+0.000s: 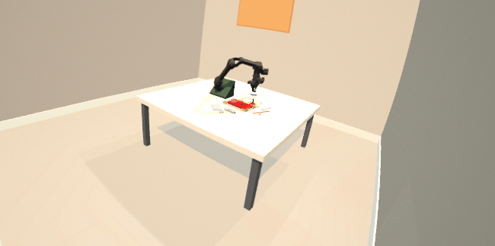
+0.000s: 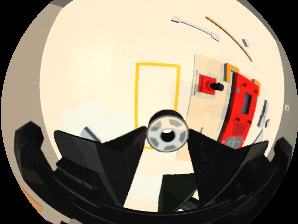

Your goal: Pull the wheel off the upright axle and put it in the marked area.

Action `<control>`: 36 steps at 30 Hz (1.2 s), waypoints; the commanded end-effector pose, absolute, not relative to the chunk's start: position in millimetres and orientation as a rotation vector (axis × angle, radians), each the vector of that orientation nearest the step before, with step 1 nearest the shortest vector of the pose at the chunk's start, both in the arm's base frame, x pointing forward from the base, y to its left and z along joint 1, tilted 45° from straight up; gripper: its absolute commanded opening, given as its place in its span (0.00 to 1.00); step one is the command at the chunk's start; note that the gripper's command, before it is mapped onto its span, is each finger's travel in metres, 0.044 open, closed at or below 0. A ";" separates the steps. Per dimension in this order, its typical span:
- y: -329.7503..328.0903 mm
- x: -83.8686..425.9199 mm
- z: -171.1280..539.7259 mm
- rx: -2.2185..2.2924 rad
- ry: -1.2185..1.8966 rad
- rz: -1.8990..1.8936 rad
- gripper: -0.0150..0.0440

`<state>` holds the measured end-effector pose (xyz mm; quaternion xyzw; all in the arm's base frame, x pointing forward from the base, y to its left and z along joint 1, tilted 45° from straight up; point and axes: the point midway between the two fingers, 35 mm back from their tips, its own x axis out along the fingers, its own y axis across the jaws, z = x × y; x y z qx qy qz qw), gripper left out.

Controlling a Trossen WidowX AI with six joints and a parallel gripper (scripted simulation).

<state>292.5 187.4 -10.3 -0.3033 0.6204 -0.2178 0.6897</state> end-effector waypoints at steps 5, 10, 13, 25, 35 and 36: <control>197.3 278.8 -21.1 -0.676 1.387 -0.487 0.25; 191.4 280.1 -27.5 -0.676 1.386 -0.487 0.25; 186.4 281.1 -32.7 -0.676 1.386 -0.488 0.25; 153.5 290.6 -70.0 -0.676 1.385 -0.487 0.25; 126.1 293.3 -95.7 -0.678 1.383 -0.491 0.25; 126.1 293.3 -95.7 -0.678 1.383 -0.491 0.25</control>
